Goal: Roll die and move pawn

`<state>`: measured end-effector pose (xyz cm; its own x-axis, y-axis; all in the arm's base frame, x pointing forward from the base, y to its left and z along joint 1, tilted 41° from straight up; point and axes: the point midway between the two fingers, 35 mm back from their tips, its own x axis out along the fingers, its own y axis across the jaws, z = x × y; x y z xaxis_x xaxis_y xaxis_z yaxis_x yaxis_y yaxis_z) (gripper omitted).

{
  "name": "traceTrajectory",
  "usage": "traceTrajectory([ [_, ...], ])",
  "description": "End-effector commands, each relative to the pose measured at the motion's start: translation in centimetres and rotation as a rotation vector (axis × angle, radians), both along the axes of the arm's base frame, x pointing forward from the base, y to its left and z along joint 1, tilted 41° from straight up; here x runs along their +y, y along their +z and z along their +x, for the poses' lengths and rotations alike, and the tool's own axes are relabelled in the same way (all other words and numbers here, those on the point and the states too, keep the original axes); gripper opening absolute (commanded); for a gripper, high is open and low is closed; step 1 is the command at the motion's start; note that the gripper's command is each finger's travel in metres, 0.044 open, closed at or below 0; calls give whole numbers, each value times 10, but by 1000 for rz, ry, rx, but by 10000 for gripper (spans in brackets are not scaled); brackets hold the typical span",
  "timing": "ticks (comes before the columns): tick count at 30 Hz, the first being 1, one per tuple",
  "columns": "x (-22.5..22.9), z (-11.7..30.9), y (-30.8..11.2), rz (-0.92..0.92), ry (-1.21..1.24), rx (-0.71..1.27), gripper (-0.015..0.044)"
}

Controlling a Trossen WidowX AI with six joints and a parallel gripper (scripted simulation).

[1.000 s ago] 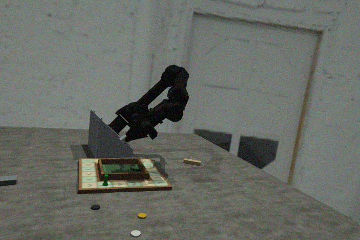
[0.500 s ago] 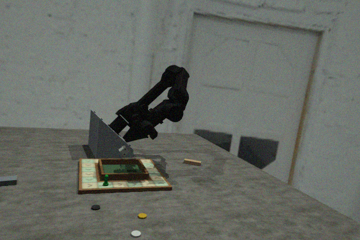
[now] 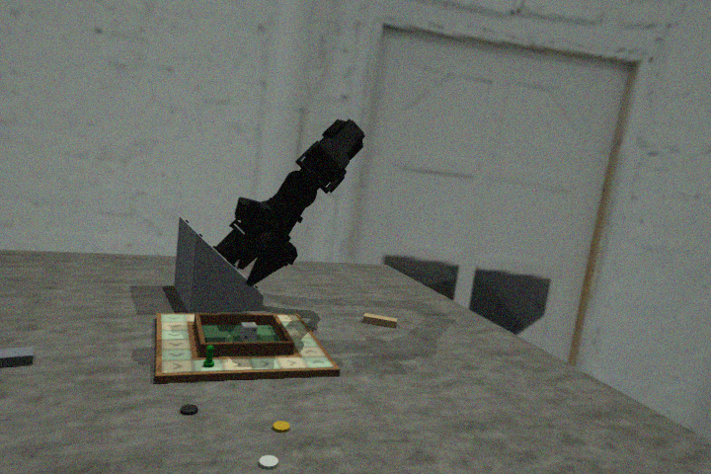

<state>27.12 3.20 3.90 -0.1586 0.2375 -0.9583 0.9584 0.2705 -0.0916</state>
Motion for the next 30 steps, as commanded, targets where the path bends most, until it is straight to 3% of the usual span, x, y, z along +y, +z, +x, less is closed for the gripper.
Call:
traceTrajectory([
  [1, 5, 0, -18, 361, -55, 53, 440],
  [6, 5, 2, -20, 431, -73, 46, 440],
  [8, 0, 1, -20, 354, -70, 52, 440],
  [10, -1, 6, -21, 368, -12, 25, 387],
  [17, -5, 54, -42, 492, 588, -267, 204],
  [27, -8, 113, -87, 598, 1447, -722, 200],
  [30, -7, 117, -90, 602, 1504, -753, 200],
])
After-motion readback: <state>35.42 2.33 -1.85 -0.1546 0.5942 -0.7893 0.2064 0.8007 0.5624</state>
